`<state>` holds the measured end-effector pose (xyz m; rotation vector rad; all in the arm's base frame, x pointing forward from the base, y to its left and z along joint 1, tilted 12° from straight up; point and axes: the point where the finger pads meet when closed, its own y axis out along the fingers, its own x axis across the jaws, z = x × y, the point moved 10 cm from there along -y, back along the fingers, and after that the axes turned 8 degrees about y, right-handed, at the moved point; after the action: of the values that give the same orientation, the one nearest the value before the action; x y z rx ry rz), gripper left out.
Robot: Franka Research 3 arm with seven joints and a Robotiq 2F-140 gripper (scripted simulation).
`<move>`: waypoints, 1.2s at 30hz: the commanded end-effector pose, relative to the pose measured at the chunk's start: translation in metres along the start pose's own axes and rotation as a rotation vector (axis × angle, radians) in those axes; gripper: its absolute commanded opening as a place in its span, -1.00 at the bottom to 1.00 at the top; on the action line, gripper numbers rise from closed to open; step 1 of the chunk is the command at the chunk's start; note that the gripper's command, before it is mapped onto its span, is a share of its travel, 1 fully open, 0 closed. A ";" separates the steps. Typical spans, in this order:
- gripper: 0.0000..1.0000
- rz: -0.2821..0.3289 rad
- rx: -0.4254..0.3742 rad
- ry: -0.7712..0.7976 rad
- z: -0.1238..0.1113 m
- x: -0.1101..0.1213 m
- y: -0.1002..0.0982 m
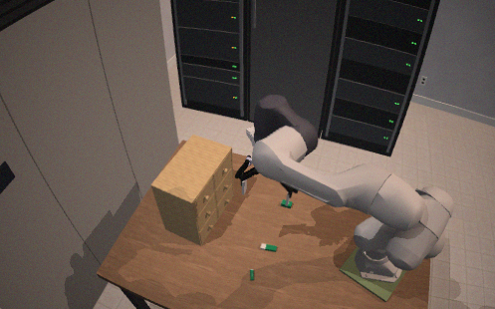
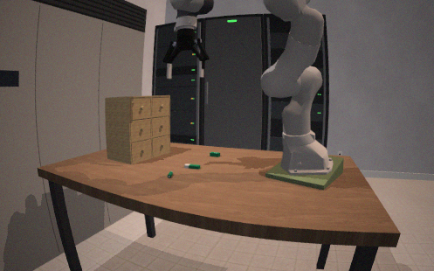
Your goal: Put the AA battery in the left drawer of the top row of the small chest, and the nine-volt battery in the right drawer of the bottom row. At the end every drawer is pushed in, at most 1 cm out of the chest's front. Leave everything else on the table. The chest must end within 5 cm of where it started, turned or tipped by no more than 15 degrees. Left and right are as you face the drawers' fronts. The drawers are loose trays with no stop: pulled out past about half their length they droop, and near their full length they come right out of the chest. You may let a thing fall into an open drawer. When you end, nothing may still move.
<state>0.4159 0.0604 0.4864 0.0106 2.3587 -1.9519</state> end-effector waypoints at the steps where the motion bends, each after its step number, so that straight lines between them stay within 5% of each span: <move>1: 1.00 -0.009 -0.011 0.279 -0.004 0.001 0.000; 25: 1.00 -0.012 -0.008 0.924 -0.004 0.000 0.000; 36: 1.00 -0.014 -0.006 1.354 -0.004 -0.001 0.000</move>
<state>0.4189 0.0584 0.4882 1.4388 2.8222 -2.2652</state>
